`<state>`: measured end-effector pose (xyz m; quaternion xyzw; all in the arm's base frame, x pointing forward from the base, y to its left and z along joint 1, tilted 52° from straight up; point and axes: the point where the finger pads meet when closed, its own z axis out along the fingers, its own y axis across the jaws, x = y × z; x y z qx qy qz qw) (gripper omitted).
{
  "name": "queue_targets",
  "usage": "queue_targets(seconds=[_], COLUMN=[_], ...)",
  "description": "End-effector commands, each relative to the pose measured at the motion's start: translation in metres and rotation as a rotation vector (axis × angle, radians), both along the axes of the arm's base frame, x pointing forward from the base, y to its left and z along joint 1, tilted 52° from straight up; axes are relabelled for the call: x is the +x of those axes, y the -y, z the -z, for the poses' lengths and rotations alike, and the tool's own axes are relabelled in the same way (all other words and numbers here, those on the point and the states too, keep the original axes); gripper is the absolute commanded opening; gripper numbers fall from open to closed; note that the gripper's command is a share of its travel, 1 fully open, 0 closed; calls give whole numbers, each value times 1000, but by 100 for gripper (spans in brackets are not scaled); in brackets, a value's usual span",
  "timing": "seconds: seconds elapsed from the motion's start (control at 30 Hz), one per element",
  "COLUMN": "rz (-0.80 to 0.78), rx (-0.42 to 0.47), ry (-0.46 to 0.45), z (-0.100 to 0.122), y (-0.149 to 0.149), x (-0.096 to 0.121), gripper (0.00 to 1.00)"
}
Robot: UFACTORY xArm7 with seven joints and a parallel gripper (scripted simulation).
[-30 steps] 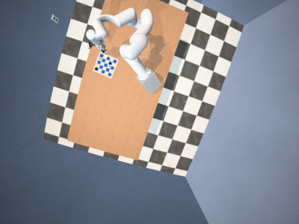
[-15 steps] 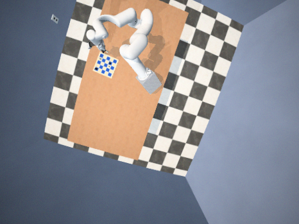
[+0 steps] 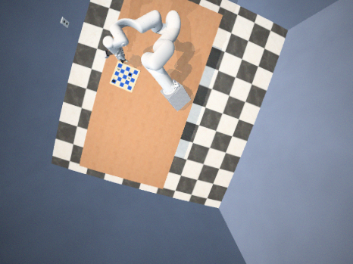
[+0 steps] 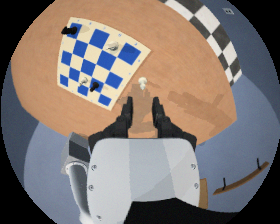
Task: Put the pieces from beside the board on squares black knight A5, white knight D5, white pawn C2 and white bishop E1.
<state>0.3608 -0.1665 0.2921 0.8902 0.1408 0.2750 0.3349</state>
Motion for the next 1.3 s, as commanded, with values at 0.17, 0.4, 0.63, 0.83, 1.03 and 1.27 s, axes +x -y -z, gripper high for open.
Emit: queue_targets(seconds=[0.17,0.4,0.63,0.83,1.03,1.27], rz=[-1,-1,-1,-1,-1,-1], rx=[-2,-2,-2,-2,-2,-2], ry=[2,2,2,2,2,2], z=[8,15,18,20,21,22], y=[7,13,16,18,19,19], x=[9,15,19,21,22,22], gripper=[37,37,37,37,37,37])
